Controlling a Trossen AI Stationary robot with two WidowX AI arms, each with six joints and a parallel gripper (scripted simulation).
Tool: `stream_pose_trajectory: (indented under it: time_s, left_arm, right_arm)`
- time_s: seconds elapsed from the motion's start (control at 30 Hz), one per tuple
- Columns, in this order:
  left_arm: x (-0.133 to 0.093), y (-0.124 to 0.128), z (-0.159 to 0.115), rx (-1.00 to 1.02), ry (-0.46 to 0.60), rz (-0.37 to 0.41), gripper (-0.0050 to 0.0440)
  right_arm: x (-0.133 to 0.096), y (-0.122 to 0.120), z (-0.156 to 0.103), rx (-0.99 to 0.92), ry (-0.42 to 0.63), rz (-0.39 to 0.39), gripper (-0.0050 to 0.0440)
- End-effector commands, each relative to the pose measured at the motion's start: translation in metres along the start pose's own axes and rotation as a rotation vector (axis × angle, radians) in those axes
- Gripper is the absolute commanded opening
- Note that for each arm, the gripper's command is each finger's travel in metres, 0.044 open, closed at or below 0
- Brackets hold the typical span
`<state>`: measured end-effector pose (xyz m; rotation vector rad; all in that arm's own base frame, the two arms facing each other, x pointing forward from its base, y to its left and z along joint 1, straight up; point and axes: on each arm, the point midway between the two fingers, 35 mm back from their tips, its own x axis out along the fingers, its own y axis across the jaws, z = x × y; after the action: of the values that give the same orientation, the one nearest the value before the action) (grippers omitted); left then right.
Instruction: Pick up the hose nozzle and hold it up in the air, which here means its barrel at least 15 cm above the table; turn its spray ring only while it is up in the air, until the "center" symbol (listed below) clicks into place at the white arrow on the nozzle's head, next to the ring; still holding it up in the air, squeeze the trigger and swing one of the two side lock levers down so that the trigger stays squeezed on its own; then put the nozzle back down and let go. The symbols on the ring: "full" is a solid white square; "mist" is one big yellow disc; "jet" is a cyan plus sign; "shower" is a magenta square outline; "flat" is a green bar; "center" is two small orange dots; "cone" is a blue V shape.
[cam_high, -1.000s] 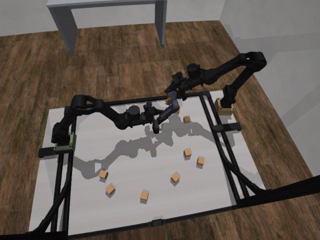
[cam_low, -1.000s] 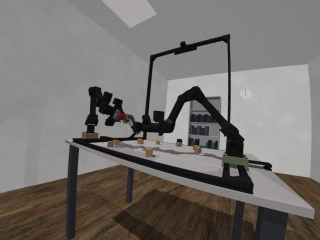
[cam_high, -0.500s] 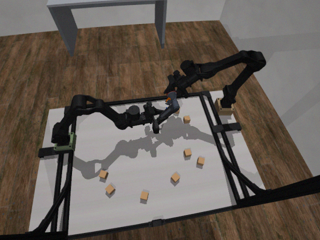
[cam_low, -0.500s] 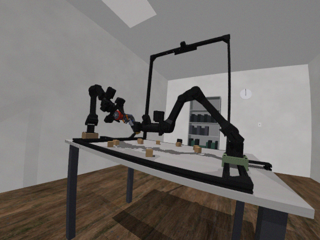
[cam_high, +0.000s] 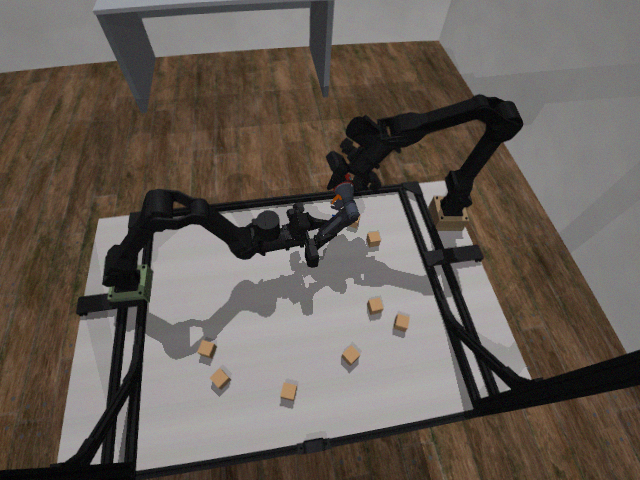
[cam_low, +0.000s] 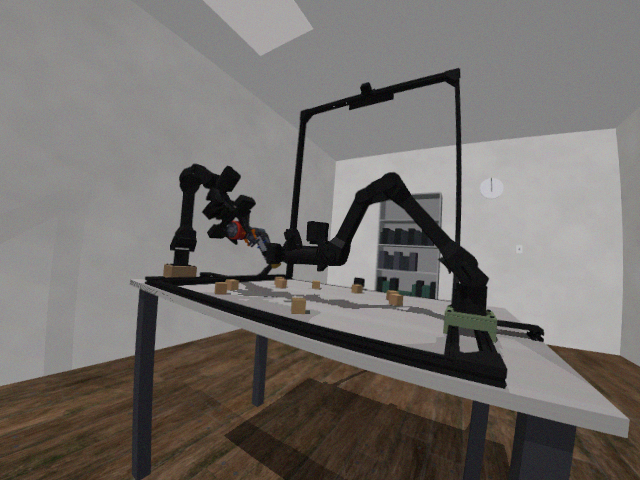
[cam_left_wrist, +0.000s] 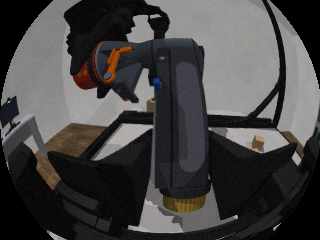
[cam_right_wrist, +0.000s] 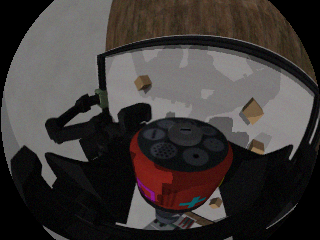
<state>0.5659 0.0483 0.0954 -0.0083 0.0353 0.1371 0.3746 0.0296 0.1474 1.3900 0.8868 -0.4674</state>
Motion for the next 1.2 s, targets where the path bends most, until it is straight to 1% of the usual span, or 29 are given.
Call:
stream_pose_trajectory:
  time_s: [0.0, 0.23, 0.3, 0.33, 0.8, 0.87, 0.93, 1.17]
  left_arm:
    - [0.0019, 0.0007, 0.0123, 0.006, -0.036, 0.002, 0.0]
    - [0.0019, 0.0007, 0.0123, 0.006, -0.036, 0.002, 0.0]
    - [0.0019, 0.0007, 0.0123, 0.006, -0.036, 0.002, 0.0]
    - [0.0019, 0.0007, 0.0123, 0.006, -0.036, 0.002, 0.0]
    - [0.0019, 0.0007, 0.0123, 0.006, -0.036, 0.002, 0.0]
    - [0.0019, 0.0007, 0.0123, 0.006, -0.036, 0.002, 0.0]
    - [0.0019, 0.0007, 0.0123, 0.006, -0.036, 0.002, 0.0]
    - [0.0019, 0.0007, 0.0123, 0.006, -0.036, 0.002, 0.0]
  right_arm:
    - [0.0016, -0.0002, -0.0005, -0.003, 0.001, -0.061, 0.0]
    - [0.0013, -0.0001, -0.0008, 0.002, 0.004, -0.135, 0.0]
    - [0.0013, -0.0001, -0.0008, 0.002, 0.004, -0.135, 0.0]
    - [-0.0004, 0.0001, -0.0005, 0.008, 0.003, -0.116, 0.0024]
    - [-0.0004, 0.0001, -0.0005, 0.008, 0.003, -0.116, 0.036]
    - [-0.0004, 0.0001, -0.0005, 0.008, 0.003, -0.116, 0.036]
    - [-0.0004, 0.0001, -0.0005, 0.008, 0.003, -0.116, 0.04]
    - [-0.0016, 0.0027, -0.0003, 0.008, 0.003, -0.116, 0.04]
